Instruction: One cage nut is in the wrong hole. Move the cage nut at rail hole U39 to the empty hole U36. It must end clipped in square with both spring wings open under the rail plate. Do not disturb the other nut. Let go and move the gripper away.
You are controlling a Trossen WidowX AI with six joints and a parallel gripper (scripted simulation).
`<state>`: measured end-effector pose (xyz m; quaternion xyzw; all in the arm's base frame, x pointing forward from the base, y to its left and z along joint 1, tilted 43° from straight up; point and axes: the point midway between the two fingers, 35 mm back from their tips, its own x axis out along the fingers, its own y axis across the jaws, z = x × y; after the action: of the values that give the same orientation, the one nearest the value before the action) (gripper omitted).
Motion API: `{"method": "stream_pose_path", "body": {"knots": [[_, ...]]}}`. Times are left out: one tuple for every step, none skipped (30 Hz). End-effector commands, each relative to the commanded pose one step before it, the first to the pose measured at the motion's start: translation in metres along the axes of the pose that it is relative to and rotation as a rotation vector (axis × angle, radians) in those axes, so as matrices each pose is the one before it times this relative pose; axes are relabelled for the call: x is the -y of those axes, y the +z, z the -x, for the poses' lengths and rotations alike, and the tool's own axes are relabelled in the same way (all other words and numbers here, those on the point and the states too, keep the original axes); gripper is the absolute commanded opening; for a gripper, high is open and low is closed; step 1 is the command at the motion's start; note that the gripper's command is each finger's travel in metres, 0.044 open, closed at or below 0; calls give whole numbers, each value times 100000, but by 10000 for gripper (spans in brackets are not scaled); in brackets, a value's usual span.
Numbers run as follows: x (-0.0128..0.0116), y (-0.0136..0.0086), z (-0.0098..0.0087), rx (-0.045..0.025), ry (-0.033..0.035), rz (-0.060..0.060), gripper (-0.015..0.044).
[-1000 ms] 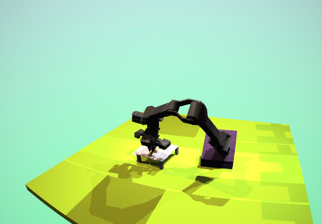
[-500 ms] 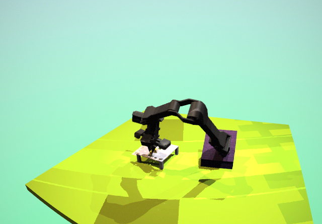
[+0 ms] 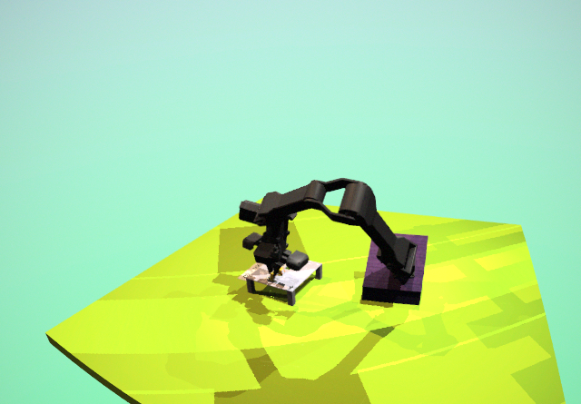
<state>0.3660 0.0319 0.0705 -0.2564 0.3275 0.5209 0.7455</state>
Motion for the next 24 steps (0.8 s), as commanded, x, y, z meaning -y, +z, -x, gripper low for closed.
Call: {"method": "stream_pose_path", "body": {"knots": [[-106, 17, 70, -300, -893, -297, 26], [-9, 0, -2, 4, -175, -6, 26], [-9, 0, -1, 5, -175, -6, 26], [-9, 0, -1, 5, -175, -6, 26], [-10, 0, -1, 5, -175, -6, 26], [-8, 0, -1, 5, -144, -5, 26], [-5, 0, -1, 3, -87, -3, 26], [-2, 0, 0, 1, -29, -1, 26], [0, 0, 0, 0, 0, 0, 26], [0, 0, 0, 0, 0, 0, 26], [0, 0, 0, 0, 0, 0, 26], [0, 0, 0, 0, 0, 0, 26], [0, 0, 0, 0, 0, 0, 26], [0, 0, 0, 0, 0, 0, 26], [0, 0, 0, 0, 0, 0, 26], [0, 0, 0, 0, 0, 0, 26], [0, 0, 0, 0, 0, 0, 26], [0, 0, 0, 0, 0, 0, 26], [0, 0, 0, 0, 0, 0, 26], [0, 0, 0, 0, 0, 0, 26], [0, 0, 0, 0, 0, 0, 26], [-1, 1, -6, -29, 1, 1, 26], [-1, 0, 0, -2, -28, -1, 26], [-3, 0, -1, -3, -58, -2, 26]]}}
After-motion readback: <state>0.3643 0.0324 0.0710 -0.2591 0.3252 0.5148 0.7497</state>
